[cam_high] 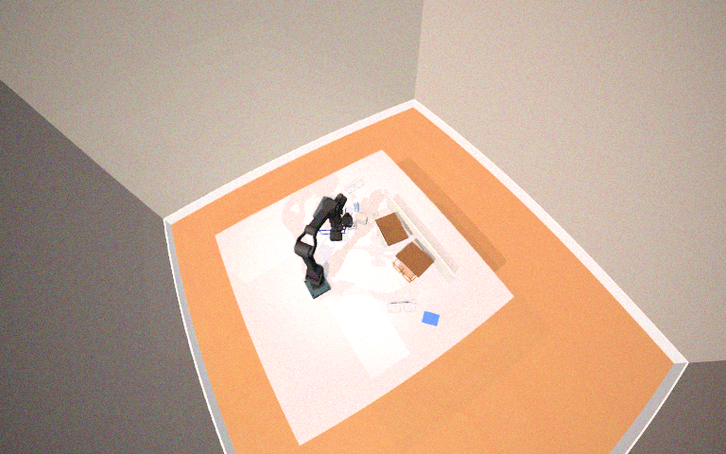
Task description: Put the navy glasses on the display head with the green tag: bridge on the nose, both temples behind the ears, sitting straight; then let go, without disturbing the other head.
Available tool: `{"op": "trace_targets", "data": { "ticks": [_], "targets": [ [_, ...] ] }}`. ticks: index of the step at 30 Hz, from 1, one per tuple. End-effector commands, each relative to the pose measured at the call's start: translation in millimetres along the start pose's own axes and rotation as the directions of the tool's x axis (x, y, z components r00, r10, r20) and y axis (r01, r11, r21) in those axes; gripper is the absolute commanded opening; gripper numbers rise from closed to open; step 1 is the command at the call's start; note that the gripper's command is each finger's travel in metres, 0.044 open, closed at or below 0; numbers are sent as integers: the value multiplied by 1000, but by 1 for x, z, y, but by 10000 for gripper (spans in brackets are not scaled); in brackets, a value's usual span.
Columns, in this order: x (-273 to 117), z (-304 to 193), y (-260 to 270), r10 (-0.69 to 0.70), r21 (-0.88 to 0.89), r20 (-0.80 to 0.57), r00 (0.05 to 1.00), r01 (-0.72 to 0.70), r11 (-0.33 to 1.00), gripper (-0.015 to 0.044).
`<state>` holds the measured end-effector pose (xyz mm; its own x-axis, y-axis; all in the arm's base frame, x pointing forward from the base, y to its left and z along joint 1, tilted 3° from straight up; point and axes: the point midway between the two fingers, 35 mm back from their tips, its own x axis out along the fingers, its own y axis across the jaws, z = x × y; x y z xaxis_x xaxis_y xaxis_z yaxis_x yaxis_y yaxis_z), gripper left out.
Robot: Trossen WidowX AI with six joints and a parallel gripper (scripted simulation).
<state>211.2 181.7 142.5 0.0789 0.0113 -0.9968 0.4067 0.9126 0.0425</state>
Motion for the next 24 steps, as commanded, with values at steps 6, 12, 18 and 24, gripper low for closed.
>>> {"op": "trace_targets", "data": {
  "ticks": [6, 12, 18, 24],
  "targets": [
    [1, 6, -7, -3, -255, -8, 1000, 1, 967, 0],
    [1, 11, -11, -4, -430, -7, 1000, 0, 903, 0],
    [1, 16, -15, -4, -589, -7, 1000, -1, 808, 0],
    [1, 21, -19, -4, -729, -7, 1000, -2, 685, 0]
  ]
}}
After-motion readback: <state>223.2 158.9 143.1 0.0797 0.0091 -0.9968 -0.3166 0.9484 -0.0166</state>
